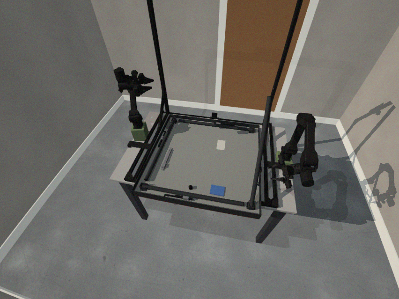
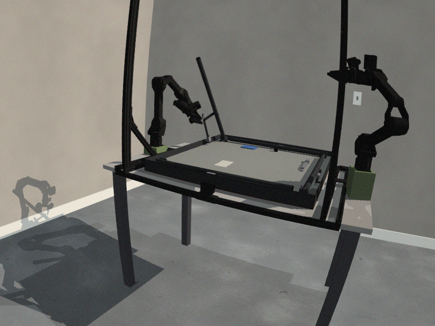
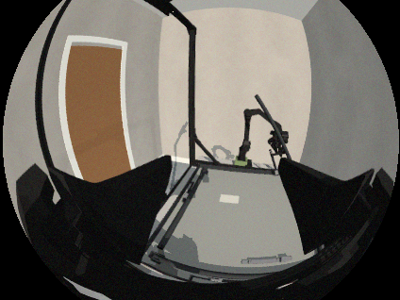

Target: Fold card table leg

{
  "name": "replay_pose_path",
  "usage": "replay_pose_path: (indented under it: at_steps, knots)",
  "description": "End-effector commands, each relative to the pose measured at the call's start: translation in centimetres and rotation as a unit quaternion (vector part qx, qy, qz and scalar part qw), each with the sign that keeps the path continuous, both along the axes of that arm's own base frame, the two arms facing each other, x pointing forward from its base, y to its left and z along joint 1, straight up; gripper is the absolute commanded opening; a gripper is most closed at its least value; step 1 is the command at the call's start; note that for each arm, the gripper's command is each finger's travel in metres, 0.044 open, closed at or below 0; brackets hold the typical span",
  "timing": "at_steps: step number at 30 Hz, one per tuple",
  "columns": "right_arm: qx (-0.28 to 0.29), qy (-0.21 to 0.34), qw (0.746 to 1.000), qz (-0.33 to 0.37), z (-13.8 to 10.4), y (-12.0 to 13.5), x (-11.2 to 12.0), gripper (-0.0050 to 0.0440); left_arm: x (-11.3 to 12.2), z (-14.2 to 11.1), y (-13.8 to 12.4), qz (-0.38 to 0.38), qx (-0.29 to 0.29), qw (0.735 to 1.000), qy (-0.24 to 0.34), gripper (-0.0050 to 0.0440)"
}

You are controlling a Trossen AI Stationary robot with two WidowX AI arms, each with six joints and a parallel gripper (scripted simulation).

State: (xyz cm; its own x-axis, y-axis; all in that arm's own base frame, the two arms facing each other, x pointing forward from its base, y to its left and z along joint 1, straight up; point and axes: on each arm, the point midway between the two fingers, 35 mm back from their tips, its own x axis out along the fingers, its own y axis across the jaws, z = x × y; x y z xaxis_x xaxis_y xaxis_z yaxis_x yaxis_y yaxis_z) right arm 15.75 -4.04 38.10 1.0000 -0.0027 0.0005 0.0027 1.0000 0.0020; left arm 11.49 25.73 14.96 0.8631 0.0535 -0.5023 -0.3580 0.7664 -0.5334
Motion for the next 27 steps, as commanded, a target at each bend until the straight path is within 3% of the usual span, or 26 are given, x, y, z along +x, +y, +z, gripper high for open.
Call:
replay_pose_path:
  at_steps: [1, 5, 11, 16, 21, 27]
  knots:
    - [-0.001, 0.000, 1.000, 0.001, 0.0, 0.0, 0.0, 0.0400, -0.1, 0.0, 0.1, -0.003, -0.010, 1.000, -0.002, 0.0290]
    - [-0.001, 0.000, 1.000, 0.001, 0.0, 0.0, 0.0, 0.0400, -2.1, 2.6, 1.1, -0.003, 0.003, 1.000, 0.002, 0.0290]
    - [-0.001, 0.000, 1.000, 0.001, 0.0, 0.0, 0.0, 0.0400, -3.3, 4.6, 0.9, -0.003, -0.007, 1.000, -0.001, 0.0290]
    - [-0.001, 0.000, 1.000, 0.001, 0.0, 0.0, 0.0, 0.0400, -3.4, 4.8, 0.8, -0.003, -0.010, 1.000, -0.002, 0.0290]
    - [-0.001, 0.000, 1.000, 0.001, 0.0, 0.0, 0.0, 0.0400, -3.6, 6.3, 3.5, 0.002, -0.008, 1.000, -0.001, 0.0400]
    - [-0.001, 0.000, 1.000, 0.001, 0.0, 0.0, 0.0, 0.0400, -3.7, 7.8, 6.6, 0.007, -0.005, 1.000, -0.001, 0.0400]
